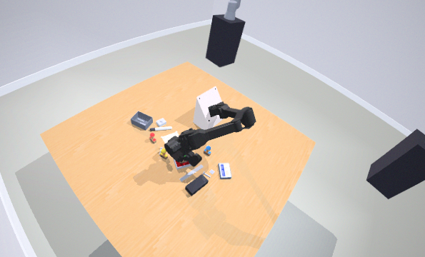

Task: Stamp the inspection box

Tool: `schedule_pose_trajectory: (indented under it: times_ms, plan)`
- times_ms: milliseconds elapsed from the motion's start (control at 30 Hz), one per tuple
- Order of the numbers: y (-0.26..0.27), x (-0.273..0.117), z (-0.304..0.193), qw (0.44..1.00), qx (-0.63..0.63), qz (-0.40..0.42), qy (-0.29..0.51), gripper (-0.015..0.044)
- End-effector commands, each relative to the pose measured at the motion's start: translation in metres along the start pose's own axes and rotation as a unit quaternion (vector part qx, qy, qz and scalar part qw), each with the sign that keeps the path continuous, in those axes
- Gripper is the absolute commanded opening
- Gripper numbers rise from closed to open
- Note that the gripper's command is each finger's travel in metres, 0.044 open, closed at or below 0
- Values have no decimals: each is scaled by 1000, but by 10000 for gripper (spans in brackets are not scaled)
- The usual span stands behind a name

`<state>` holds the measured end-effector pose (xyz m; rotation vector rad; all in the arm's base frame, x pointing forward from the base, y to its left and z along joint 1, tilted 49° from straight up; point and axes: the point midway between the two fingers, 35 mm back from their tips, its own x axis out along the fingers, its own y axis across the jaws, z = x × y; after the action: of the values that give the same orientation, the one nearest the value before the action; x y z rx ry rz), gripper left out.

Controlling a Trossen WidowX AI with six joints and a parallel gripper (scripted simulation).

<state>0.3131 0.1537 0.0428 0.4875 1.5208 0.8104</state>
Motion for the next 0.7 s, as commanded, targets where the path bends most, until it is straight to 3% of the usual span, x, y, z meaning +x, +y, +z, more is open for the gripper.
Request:
schedule_pose_trajectory:
  times_ms: [0,667]
  plan:
    - [1,2,0,1000,-1,2,1,0]
    - [1,-1,0,1000,-1,2,1,0]
